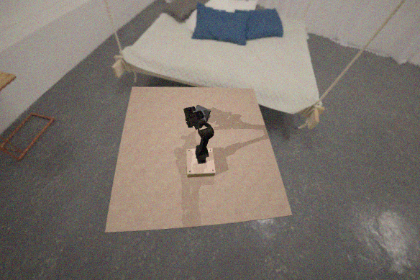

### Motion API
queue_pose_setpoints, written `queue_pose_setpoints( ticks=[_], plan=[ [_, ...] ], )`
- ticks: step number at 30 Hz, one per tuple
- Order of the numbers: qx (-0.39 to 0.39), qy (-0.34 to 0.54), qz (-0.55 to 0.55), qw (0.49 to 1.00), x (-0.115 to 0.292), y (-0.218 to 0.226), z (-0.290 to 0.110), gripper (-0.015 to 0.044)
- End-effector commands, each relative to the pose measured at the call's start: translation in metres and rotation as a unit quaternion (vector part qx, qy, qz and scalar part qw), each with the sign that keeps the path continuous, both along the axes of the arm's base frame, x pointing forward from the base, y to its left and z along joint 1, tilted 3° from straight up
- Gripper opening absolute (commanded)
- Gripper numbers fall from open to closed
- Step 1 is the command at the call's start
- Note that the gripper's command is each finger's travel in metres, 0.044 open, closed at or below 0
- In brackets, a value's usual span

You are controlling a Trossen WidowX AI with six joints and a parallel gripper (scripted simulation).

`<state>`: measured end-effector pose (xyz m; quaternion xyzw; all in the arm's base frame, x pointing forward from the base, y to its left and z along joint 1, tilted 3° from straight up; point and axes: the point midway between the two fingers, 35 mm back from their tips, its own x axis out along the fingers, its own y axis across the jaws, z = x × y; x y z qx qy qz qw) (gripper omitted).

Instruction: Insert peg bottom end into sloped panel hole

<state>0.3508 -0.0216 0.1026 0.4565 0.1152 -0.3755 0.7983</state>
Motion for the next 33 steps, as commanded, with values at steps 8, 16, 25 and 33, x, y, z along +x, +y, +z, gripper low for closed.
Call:
queue_pose_setpoints(
  ticks=[8, 16, 25, 33],
  plan=[
    [0.000, 0.000, 0.001, 1.000, 0.009, -0.007, -0.008, 0.0000],
    [0.000, 0.002, 0.000, 1.000, 0.011, -0.009, -0.012, 0.0000],
    [0.000, 0.002, -0.001, 1.000, 0.010, -0.009, -0.012, 0.0000],
    [0.000, 0.002, -0.001, 1.000, 0.011, -0.010, -0.012, 0.0000]
  ],
)
